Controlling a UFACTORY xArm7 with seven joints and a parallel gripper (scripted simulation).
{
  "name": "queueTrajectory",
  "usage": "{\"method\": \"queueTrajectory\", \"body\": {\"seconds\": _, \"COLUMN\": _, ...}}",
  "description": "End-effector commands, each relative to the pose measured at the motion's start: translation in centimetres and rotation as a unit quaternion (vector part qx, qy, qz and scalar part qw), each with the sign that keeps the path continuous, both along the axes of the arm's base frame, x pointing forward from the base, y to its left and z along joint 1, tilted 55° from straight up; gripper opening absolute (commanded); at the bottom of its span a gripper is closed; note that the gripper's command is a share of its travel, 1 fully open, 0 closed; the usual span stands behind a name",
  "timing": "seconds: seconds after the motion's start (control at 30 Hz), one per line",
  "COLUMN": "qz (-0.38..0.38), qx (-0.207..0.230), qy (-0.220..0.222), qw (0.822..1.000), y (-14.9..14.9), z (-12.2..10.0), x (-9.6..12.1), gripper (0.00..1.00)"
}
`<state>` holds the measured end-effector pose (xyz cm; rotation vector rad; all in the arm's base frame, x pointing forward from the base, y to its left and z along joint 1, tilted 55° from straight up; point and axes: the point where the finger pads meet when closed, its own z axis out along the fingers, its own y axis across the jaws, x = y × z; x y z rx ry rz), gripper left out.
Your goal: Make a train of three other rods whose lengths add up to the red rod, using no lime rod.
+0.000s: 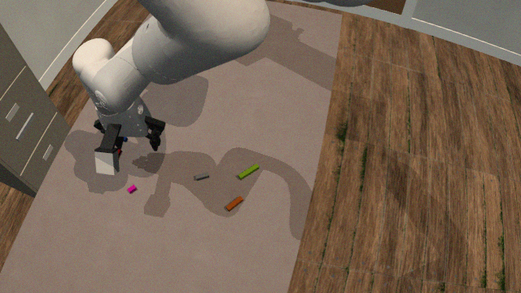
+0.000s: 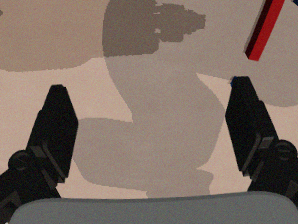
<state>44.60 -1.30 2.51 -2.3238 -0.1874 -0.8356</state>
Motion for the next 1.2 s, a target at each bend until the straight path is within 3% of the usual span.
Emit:
{"method": "queueTrajectory", "body": {"seconds": 0.0, "qz": 0.039, "qx": -0.046, "qy": -0.057, "qw": 0.997, "y": 1.5, "z": 1.4, "x": -1.0, "gripper": 1.0}}
{"method": "queueTrajectory", "body": {"seconds": 0.43, "qz": 0.151, "qx": -0.148, "qy": -0.176, "qw": 0.961, "y": 5.7, "z": 4.5, "x": -3.4, "gripper": 1.0}}
{"method": "queueTrajectory", "body": {"seconds": 0.5, "qz": 0.151, "qx": -0.148, "qy": -0.176, "qw": 0.961, "y": 5.7, "z": 4.5, "x": -3.4, "gripper": 1.0}}
{"method": "queueTrajectory", "body": {"seconds": 0.53, "qz": 0.177, "qx": -0.171, "qy": -0.203, "qw": 0.948, "y": 6.6, "z": 5.1, "x": -4.0, "gripper": 1.0}}
{"method": "queueTrajectory", "body": {"seconds": 0.73, "qz": 0.223, "qx": -0.212, "qy": -0.252, "qw": 0.918, "y": 8.5, "z": 6.5, "x": -5.0, "gripper": 1.0}}
{"method": "queueTrajectory", "body": {"seconds": 1.0, "qz": 0.29, "qx": -0.273, "qy": -0.322, "qw": 0.859, "y": 11.2, "z": 8.5, "x": -6.6, "gripper": 1.0}}
{"method": "queueTrajectory", "body": {"seconds": 1.07, "qz": 0.29, "qx": -0.273, "qy": -0.322, "qw": 0.859, "y": 11.2, "z": 8.5, "x": -6.6, "gripper": 1.0}}
{"method": "queueTrajectory", "body": {"seconds": 1.1, "qz": 0.313, "qx": -0.294, "qy": -0.347, "qw": 0.834, "y": 12.2, "z": 9.2, "x": -7.2, "gripper": 1.0}}
{"method": "queueTrajectory", "body": {"seconds": 1.17, "qz": 0.324, "qx": -0.304, "qy": -0.359, "qw": 0.821, "y": 12.7, "z": 9.5, "x": -7.5, "gripper": 1.0}}
